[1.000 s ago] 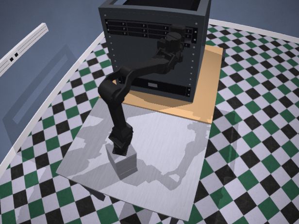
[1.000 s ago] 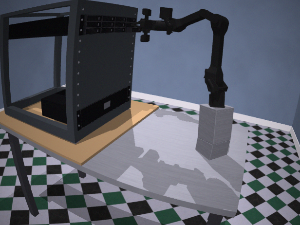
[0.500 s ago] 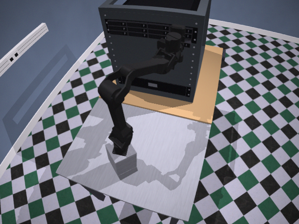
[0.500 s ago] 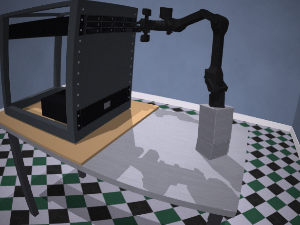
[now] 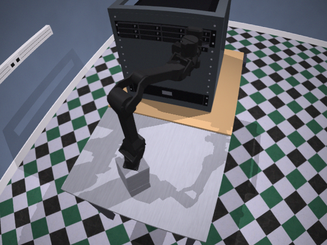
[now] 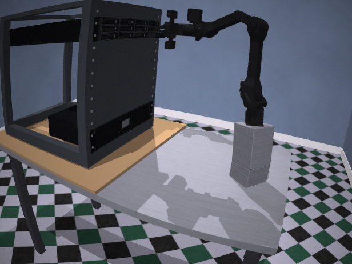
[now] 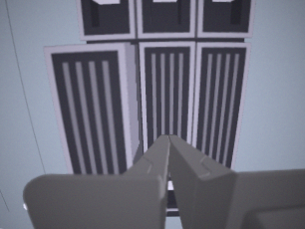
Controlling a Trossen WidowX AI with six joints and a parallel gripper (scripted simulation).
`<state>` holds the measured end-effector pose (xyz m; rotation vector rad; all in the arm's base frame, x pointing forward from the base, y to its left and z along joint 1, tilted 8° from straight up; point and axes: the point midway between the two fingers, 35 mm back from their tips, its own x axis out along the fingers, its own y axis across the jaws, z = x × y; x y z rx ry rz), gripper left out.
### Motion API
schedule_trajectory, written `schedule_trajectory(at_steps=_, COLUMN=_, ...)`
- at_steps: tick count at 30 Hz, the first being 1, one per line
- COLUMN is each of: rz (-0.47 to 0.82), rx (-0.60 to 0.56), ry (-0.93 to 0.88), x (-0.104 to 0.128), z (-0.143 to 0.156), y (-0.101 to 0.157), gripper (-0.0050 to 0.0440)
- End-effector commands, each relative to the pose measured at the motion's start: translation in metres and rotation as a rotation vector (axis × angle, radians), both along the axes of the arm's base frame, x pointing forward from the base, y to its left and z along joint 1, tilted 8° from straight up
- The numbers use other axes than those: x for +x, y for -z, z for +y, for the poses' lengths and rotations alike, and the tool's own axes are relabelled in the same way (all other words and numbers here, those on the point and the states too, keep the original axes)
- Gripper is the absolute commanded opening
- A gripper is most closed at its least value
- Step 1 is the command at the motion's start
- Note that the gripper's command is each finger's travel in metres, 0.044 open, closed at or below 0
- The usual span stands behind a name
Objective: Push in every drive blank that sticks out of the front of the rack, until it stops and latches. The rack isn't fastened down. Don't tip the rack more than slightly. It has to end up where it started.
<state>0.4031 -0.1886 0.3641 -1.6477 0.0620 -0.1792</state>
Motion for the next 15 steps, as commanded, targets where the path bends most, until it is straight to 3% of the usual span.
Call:
schedule_trajectory(at_steps=1, rz=-0.021, rx=-0.017, ry=0.003, x=0.0, z=0.001, y=-0.012, gripper=-0.005)
schedule_trajectory(at_steps=6, rz=-0.021, rx=-0.017, ry=0.003, x=-0.01, z=0.002, y=-0.011, gripper=-0.005)
schedule_trajectory(at_steps=15, rz=-0.021, rx=-0.017, ry=0.003, x=-0.055, z=0.009, y=-0.006, gripper=-0.005)
